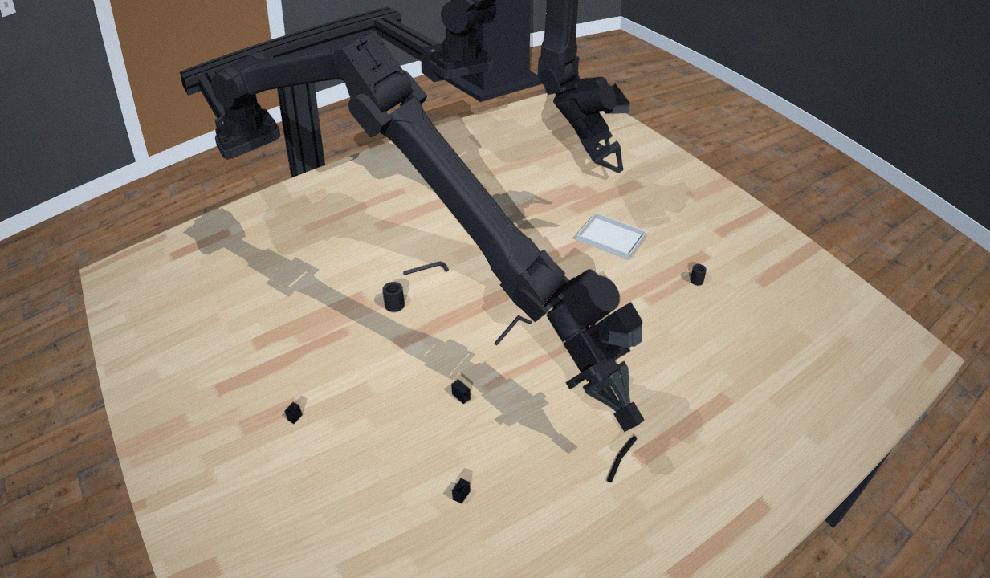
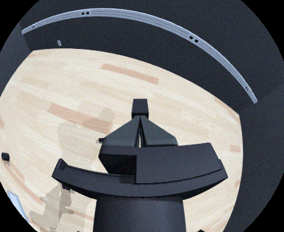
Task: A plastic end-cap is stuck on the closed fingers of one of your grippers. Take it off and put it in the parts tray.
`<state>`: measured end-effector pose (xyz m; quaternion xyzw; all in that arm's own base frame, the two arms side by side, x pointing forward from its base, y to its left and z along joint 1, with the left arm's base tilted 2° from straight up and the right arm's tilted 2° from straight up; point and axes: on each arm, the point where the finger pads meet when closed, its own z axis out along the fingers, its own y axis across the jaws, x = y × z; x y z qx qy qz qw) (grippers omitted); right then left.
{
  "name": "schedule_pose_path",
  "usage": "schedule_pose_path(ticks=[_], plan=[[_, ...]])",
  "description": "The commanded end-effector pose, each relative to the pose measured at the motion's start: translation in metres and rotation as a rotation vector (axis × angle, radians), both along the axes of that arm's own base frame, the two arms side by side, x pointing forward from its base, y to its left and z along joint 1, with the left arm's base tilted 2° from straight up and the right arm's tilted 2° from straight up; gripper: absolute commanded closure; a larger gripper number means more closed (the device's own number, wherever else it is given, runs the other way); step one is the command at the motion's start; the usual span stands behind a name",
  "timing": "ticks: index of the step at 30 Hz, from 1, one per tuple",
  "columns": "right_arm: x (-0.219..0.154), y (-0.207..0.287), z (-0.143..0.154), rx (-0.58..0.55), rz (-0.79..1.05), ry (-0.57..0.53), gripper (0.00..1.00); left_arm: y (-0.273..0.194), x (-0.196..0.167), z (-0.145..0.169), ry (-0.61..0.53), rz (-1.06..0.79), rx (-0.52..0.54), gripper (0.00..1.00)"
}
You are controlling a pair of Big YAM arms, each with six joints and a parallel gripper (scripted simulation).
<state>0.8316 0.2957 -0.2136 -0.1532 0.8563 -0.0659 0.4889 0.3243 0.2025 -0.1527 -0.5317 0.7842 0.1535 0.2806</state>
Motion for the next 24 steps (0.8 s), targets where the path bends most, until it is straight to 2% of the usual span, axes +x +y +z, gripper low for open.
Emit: schedule_pose_path(ticks=[1, 9, 11, 12, 24], plan=[[0.006, -0.024, 0.015, 0.125, 0.009, -0.022, 1.00, -0.034, 0.030, -0.020, 0.134, -0.318, -0.031, 0.00], [-0.023, -0.060, -0.023, 0.229, 0.045, 0.062, 1.00, -0.084, 0.056, -0.035, 0.213, -0.672, -0.082, 0.00], [-0.023, -0.060, -0.023, 0.229, 0.045, 0.062, 1.00, -0.084, 0.056, -0.035, 0.213, -0.672, -0.082, 0.00], [-0.027, -0.064, -0.026, 0.243, 0.045, 0.070, 1.00, -0.090, 0.059, -0.036, 0.229, -0.728, -0.081, 0.00], [-0.090, -0.112, -0.074, 0.416, 0.092, 0.209, 1.00, -0.175, 0.083, -0.050, 0.269, -1.256, -0.139, 0.00]])
